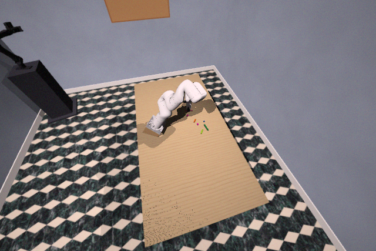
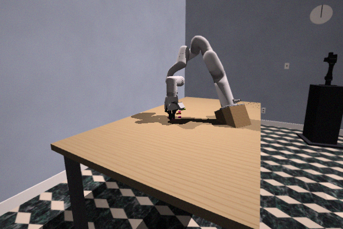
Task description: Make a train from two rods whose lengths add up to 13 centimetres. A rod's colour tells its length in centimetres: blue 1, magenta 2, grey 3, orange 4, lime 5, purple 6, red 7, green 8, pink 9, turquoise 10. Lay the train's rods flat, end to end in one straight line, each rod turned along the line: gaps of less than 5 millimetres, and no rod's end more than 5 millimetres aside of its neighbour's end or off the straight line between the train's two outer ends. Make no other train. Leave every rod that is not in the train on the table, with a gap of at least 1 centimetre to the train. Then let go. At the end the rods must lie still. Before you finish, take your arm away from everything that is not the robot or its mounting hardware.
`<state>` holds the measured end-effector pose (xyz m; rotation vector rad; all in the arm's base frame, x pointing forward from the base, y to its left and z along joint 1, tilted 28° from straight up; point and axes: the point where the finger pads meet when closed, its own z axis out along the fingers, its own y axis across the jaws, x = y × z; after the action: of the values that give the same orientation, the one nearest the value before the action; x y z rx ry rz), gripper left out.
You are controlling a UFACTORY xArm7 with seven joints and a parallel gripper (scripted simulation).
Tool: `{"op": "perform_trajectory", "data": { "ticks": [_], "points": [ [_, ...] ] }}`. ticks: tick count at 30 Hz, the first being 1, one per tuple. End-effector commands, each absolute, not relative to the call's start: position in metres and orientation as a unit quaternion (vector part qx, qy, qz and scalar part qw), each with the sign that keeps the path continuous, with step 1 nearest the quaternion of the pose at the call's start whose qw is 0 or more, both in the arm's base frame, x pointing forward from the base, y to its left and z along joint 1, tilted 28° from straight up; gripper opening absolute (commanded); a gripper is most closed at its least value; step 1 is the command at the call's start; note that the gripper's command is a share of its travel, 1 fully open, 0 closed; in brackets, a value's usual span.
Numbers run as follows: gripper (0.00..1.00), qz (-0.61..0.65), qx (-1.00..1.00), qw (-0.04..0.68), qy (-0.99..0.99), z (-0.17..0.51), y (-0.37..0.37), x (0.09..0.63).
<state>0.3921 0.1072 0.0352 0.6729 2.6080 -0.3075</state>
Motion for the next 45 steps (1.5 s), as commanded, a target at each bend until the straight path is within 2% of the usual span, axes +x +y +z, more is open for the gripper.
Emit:
{"op": "perform_trajectory", "data": {
  "ticks": [1, 35, 45],
  "points": [
    [0.04, -0.11, 0.242, 0.215, 0.94, 0.036, 0.108, 0.393],
    [0.04, -0.11, 0.242, 0.215, 0.94, 0.037, 0.108, 0.393],
    [0.04, -0.11, 0.242, 0.215, 0.94, 0.078, 0.123, 0.376]
  ]
}}
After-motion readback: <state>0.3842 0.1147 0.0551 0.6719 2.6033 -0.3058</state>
